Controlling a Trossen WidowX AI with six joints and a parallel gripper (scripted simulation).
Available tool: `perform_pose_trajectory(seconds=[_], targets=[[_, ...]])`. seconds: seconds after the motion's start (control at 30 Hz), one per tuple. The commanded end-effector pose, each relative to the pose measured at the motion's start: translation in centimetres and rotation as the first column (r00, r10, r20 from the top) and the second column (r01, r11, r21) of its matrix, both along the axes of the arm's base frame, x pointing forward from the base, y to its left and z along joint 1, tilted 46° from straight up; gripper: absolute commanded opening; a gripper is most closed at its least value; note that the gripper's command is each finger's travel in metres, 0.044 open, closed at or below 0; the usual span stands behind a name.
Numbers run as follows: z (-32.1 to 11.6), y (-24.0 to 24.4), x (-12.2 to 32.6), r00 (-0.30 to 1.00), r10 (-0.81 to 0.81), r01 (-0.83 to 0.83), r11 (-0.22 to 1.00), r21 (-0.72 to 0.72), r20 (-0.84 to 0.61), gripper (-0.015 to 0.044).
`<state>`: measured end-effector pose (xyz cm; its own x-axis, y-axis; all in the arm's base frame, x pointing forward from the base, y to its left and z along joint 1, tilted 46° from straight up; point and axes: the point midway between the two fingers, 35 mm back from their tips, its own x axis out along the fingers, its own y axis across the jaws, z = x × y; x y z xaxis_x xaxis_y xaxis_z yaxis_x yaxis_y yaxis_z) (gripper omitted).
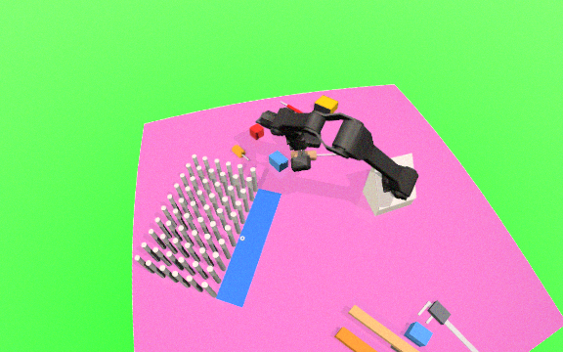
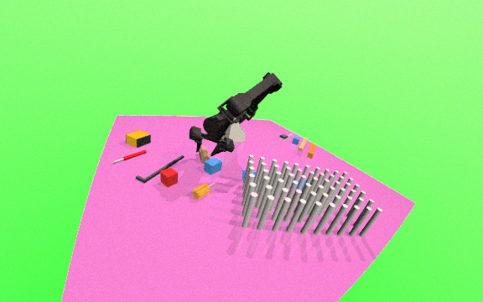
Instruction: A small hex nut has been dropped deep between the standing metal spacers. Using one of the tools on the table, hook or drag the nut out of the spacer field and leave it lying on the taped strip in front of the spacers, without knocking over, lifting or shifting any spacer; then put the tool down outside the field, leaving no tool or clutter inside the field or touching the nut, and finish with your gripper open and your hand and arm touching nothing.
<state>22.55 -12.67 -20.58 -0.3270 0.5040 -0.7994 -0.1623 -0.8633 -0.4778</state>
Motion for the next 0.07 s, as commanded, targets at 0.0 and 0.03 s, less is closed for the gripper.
perform_pose_trajectory(seconds=[0.0,0.03], targets=[[0.02,-0.01,0.02,1.0,0.001,-0.001,1.0,0.0,0.0,0.042],[0.02,-0.01,0.02,1.0,0.001,-0.001,1.0,0.0,0.0,0.044]])
